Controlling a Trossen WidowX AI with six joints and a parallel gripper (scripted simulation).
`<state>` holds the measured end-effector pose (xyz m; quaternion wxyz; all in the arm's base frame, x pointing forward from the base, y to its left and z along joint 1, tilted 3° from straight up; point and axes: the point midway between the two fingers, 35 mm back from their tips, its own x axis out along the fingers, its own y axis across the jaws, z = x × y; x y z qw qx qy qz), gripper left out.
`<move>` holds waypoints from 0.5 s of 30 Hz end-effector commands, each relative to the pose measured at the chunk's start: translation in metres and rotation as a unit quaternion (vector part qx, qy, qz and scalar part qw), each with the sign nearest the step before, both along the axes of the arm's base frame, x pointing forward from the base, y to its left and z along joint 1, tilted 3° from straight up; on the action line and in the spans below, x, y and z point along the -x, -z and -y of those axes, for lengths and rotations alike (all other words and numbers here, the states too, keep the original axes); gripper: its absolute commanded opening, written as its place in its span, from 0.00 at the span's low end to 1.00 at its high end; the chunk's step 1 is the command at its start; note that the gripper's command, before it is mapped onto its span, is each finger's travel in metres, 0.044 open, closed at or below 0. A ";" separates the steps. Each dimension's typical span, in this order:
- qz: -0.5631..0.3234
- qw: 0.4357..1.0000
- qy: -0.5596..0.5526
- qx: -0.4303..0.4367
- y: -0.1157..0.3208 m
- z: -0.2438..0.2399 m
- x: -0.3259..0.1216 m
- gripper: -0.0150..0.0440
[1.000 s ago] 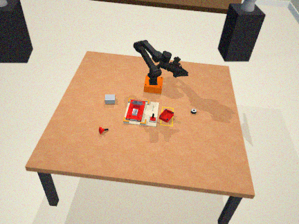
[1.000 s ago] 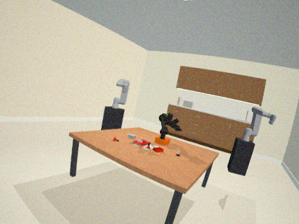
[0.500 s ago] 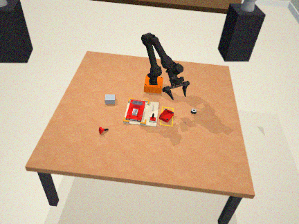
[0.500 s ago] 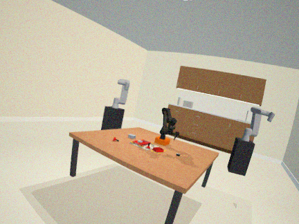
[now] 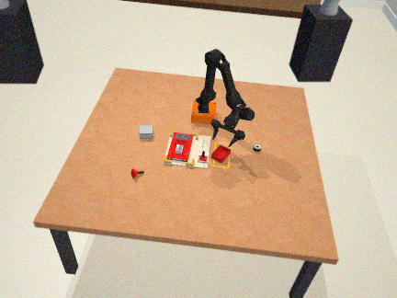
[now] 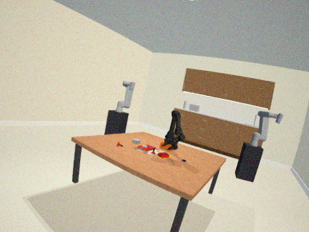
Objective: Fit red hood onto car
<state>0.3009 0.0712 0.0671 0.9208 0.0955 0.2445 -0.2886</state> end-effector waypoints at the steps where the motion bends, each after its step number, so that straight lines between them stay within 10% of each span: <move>1: 0.020 1.000 0.020 0.005 -0.001 0.001 -0.002 1.00; 15: 0.021 1.000 0.020 0.004 0.006 -0.001 -0.004 1.00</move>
